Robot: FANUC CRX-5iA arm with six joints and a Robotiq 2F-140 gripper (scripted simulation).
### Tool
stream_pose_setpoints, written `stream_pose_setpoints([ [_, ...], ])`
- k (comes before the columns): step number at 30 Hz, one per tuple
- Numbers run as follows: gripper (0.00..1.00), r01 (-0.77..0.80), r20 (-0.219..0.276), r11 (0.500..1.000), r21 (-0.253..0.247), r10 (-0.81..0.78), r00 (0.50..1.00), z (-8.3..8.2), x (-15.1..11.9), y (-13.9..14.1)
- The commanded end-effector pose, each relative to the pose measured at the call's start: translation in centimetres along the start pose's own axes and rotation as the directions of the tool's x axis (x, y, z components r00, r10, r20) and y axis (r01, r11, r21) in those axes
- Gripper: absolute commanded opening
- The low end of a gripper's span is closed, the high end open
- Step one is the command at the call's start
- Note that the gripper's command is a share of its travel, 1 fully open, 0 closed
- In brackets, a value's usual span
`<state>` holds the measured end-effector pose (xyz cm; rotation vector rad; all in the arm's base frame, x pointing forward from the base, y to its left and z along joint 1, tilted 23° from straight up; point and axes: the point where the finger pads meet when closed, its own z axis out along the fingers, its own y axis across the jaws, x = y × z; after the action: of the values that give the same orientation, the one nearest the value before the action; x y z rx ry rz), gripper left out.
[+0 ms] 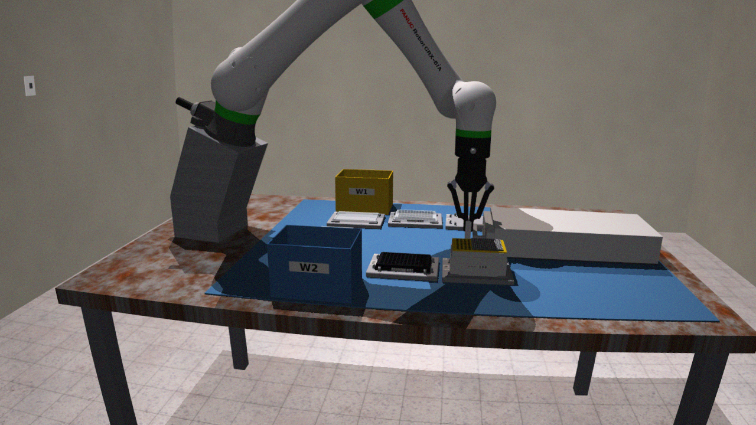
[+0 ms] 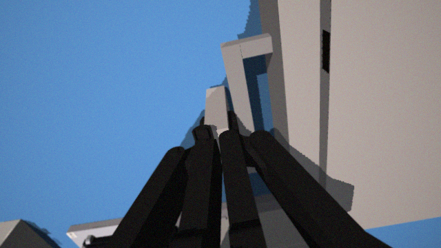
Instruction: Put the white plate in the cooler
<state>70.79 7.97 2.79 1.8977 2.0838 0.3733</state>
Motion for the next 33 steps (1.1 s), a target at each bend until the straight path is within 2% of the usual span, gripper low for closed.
stream_pose_setpoints([
  [1,0.0,0.0,0.0,1.0,-0.002,0.0,1.0,0.0,0.0,0.1],
  [33,0.0,0.0,0.0,1.0,-0.002,0.0,1.0,0.0,0.0,-3.2],
])
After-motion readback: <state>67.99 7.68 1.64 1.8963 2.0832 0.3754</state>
